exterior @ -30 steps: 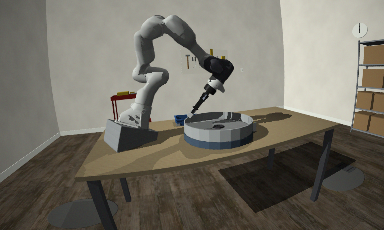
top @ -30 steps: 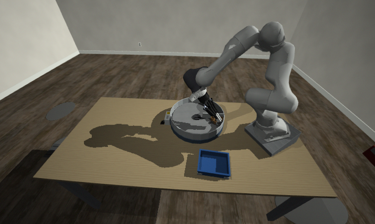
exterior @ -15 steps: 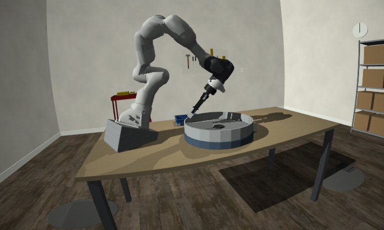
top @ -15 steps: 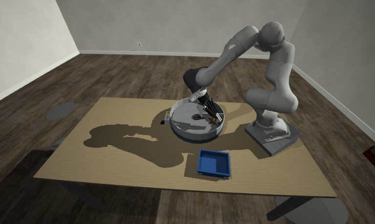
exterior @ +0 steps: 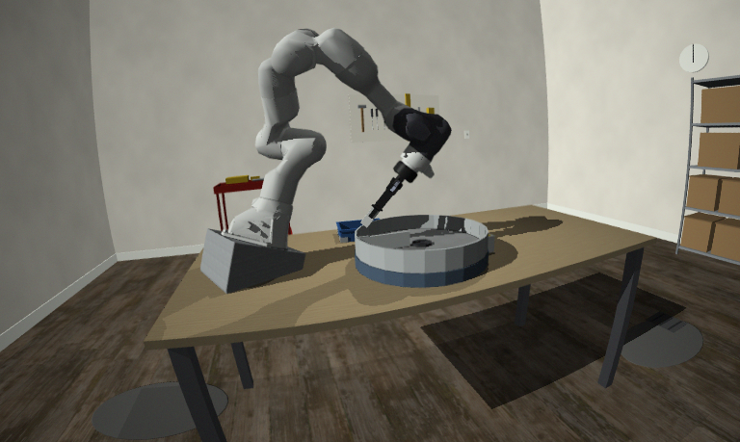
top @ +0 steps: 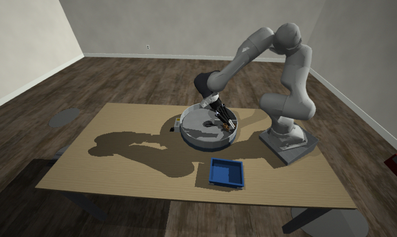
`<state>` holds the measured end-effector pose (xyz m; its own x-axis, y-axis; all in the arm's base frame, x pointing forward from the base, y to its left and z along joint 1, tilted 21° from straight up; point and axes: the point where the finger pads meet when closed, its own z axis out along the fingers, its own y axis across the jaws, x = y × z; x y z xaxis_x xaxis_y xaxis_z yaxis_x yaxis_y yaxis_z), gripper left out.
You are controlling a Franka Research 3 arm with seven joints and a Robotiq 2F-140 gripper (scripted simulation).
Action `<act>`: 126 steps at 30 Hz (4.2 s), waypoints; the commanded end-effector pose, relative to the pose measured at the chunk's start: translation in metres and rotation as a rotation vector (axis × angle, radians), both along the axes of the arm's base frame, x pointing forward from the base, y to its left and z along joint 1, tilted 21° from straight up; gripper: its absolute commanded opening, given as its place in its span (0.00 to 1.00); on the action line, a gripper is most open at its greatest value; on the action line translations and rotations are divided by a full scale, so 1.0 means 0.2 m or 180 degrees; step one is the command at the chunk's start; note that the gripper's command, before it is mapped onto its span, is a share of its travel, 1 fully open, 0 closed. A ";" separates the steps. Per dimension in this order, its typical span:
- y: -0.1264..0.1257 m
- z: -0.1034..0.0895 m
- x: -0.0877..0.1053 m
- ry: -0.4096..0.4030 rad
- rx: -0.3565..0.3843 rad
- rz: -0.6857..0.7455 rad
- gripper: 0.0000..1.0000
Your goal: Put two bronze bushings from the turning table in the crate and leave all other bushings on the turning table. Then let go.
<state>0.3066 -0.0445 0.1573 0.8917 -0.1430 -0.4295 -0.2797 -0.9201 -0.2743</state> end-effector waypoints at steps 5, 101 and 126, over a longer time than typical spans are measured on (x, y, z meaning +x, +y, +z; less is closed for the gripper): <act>0.00 0.00 0.00 -0.0004 -0.0002 0.0005 0.06; 0.04 -0.18 0.06 -0.0004 -0.0002 0.0005 0.06; 0.04 -0.18 0.06 -0.0004 -0.0002 0.0005 0.00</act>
<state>0.3181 -0.0364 0.1227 0.8927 -0.1399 -0.4285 -0.2776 -0.9196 -0.2780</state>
